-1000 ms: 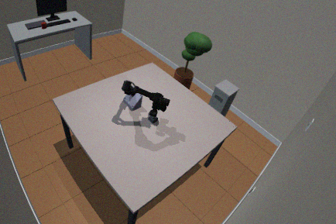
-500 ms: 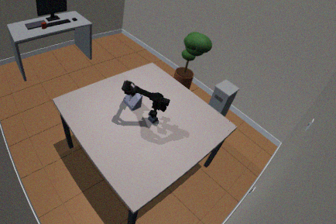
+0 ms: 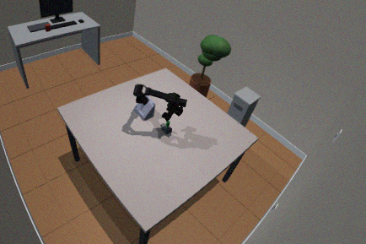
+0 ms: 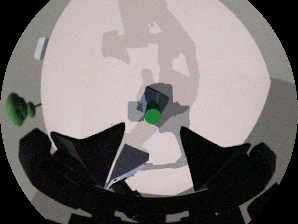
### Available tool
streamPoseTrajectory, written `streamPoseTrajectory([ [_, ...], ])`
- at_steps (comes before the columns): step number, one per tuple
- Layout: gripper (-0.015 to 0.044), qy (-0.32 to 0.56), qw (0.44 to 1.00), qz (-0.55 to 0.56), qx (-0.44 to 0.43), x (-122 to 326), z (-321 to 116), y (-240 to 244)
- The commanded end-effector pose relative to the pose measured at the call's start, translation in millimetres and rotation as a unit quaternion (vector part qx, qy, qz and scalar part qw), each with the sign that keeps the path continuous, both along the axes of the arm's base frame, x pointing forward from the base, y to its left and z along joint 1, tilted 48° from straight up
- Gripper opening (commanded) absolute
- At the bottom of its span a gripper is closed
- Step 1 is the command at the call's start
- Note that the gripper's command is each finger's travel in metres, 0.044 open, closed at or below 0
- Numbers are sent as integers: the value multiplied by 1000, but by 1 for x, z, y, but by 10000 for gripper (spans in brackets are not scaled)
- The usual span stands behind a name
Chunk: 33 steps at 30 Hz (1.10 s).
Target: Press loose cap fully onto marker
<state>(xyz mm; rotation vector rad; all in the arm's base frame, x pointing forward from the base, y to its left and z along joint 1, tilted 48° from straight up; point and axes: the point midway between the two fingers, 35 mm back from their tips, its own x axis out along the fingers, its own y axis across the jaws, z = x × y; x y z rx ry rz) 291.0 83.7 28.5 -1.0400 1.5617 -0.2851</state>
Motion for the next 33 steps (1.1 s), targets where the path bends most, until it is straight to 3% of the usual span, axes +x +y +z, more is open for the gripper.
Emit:
streamPoseTrajectory([
  [1, 256, -122, 986, -110, 13, 0, -2, -3],
  [11, 0, -146, 980, -132, 15, 0, -3, -4],
  [33, 0, -146, 980, -132, 15, 1, -14, -16],
])
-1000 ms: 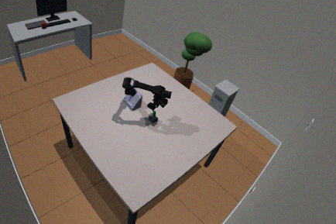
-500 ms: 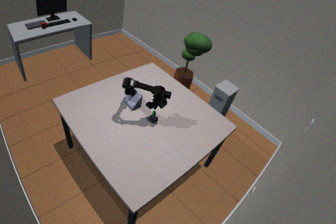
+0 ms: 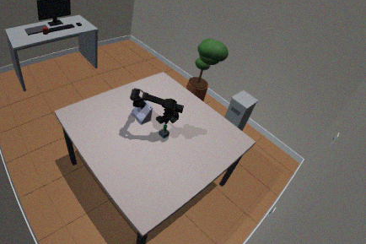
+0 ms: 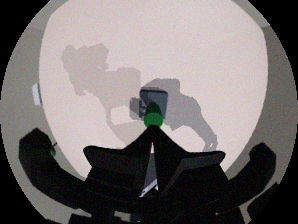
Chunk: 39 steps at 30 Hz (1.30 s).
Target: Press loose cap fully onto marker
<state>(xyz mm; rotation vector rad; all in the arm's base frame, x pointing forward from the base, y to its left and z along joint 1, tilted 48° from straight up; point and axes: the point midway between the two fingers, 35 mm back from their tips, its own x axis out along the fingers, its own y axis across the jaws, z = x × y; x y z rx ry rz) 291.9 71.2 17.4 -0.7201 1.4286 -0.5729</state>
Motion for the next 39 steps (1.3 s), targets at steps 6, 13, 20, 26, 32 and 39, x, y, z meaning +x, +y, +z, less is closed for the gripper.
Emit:
streamPoseTrajectory([
  [6, 0, 1, 1000, 3, -2, 1, -8, -10],
  [13, 0, 1, 1000, 3, -2, 1, -15, -17],
  [20, 0, -4, 1000, 3, 2, 4, -16, -17],
  [26, 0, -4, 1000, 3, 2, 4, -14, -15],
  [32, 0, -3, 1000, 3, 3, -1, 37, 42],
  [39, 53, -2, 1000, 3, 3, -3, 44, 49],
])
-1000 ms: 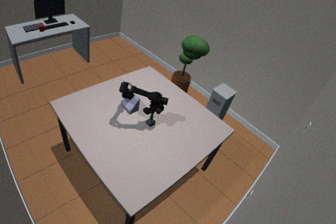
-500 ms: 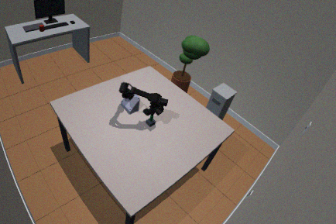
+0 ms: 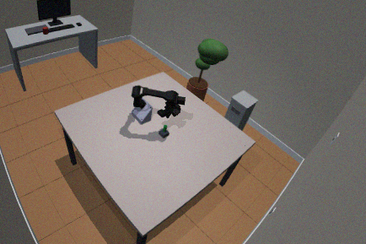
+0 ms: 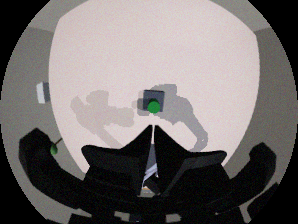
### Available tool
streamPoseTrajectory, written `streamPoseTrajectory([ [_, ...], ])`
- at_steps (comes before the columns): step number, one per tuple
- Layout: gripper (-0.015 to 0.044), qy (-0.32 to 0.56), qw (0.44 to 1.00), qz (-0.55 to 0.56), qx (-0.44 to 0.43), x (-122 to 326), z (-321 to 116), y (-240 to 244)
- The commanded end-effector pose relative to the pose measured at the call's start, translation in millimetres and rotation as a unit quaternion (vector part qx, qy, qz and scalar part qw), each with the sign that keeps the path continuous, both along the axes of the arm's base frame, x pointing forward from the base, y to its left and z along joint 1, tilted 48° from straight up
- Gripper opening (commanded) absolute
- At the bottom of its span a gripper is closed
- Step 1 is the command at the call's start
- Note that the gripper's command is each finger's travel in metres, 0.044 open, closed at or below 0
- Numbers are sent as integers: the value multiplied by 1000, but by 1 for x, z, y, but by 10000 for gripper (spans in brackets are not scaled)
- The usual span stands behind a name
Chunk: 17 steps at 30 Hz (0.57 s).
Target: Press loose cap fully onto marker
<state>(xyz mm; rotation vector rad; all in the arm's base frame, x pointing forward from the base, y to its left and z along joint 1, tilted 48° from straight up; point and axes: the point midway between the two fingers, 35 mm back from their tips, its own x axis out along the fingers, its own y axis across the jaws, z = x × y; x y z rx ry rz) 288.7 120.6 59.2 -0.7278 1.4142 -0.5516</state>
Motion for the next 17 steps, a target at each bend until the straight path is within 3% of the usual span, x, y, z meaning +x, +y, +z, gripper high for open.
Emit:
streamPoseTrajectory([
  [1, 79, 1, 1000, -9, -1, 0, 2, 0],
  [14, 420, 1, 1000, -9, -1, 0, 2, 0],
  [17, 440, 1, 1000, -9, -1, 0, 2, 0],
])
